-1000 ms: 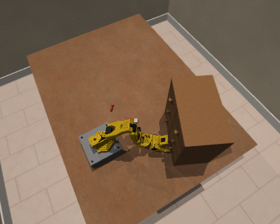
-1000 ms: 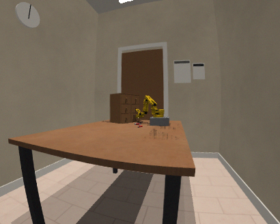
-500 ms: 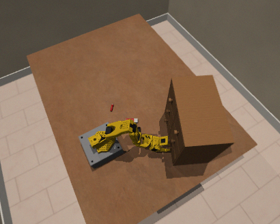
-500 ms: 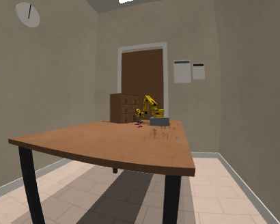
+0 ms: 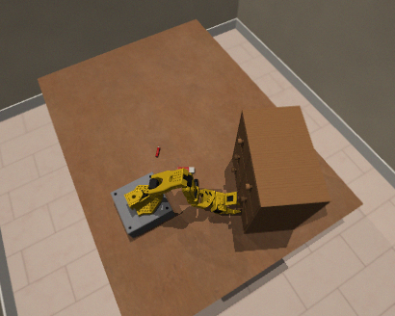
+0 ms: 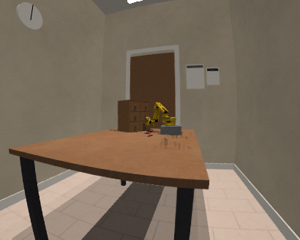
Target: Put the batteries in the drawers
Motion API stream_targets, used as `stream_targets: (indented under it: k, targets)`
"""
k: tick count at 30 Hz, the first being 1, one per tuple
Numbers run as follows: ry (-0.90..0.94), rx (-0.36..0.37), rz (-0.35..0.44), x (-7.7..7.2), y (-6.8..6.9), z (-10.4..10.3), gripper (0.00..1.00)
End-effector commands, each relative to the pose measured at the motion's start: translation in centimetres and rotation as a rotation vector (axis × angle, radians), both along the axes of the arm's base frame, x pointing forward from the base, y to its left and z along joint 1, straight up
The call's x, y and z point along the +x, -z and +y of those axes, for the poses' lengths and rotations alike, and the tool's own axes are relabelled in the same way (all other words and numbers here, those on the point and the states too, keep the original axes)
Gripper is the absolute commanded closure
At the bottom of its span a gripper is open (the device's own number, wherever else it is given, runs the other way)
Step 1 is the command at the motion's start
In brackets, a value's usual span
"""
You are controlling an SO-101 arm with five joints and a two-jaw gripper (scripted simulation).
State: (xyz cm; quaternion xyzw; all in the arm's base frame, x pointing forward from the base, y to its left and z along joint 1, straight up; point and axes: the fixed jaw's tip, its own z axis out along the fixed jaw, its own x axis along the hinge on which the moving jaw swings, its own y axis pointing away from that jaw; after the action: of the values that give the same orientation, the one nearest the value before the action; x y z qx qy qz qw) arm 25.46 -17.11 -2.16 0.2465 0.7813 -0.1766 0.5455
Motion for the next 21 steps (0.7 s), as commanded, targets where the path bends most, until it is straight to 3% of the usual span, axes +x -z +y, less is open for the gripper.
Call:
stream_targets:
  k: [1,21]
  targets:
    - [-0.023,0.009,-0.012,0.50,-0.34,0.62,1.00]
    - [-0.008,0.005,-0.010,-0.30,-0.27,0.58,1.00]
